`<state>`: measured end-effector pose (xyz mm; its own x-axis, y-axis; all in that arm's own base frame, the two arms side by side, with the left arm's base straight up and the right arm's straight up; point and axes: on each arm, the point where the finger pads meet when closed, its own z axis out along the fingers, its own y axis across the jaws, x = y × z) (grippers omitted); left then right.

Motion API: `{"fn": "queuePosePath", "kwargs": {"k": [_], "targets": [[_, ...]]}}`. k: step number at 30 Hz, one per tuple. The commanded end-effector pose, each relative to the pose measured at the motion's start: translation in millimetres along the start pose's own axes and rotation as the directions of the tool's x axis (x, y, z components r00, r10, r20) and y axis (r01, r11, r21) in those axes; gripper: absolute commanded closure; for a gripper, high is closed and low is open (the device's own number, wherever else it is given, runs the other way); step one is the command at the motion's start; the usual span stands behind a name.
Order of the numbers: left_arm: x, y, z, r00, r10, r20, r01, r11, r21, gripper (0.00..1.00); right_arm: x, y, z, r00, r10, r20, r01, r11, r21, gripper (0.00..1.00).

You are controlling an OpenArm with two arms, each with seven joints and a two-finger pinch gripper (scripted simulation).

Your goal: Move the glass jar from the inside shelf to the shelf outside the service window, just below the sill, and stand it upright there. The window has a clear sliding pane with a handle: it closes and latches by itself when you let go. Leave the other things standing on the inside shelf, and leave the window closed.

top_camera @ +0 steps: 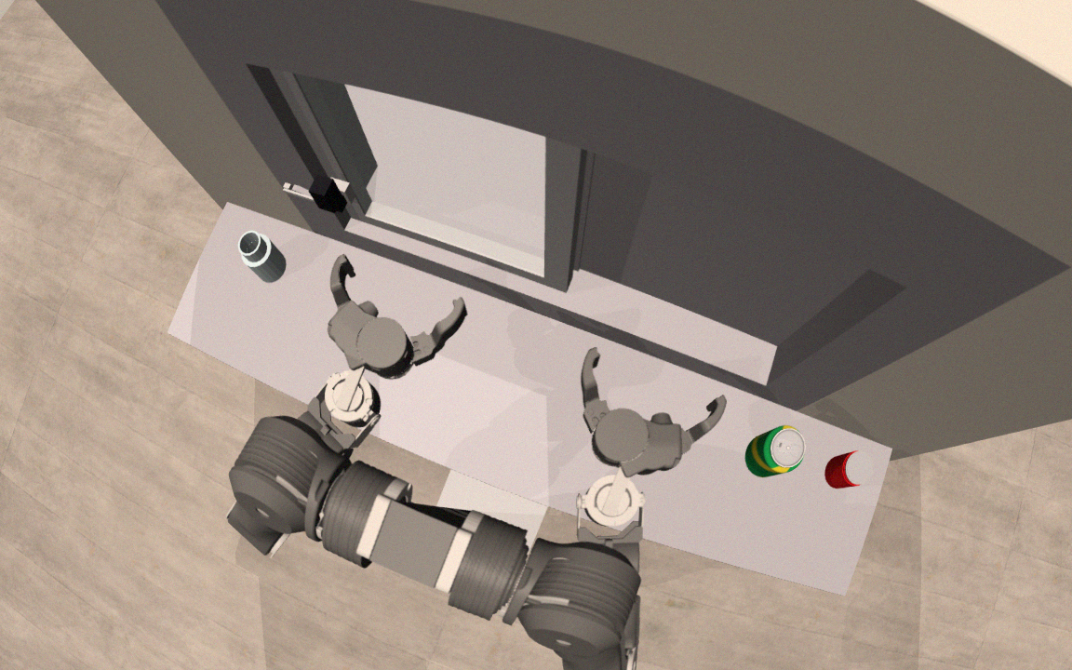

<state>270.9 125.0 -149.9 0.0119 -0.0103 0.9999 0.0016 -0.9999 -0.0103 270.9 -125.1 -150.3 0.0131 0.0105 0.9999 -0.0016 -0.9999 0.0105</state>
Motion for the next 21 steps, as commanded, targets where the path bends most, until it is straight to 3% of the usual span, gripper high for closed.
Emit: {"fn": "queuePosePath", "kwargs": {"k": [1,17,21], "targets": [[1.1,0.0,-0.1,1.0000,0.000,-0.003,0.000,1.0000,0.000,0.00,1.5,0.0,-0.1,1.000,0.001,-0.004,-0.001,1.000,0.000,0.00],[1.1,0.0,-0.1,1.0000,0.000,-0.003,0.000,1.0000,0.000,0.00,1.5,0.0,-0.1,1.000,0.001,-0.004,-0.001,1.000,0.000,0.00],[1.1,0.0,-0.1,1.0000,0.000,-0.003,0.000,1.0000,0.000,0.00,-1.5,6.8,-3.9,1.000,0.007,0.012,-0.007,1.000,-0.022,0.00]]}}
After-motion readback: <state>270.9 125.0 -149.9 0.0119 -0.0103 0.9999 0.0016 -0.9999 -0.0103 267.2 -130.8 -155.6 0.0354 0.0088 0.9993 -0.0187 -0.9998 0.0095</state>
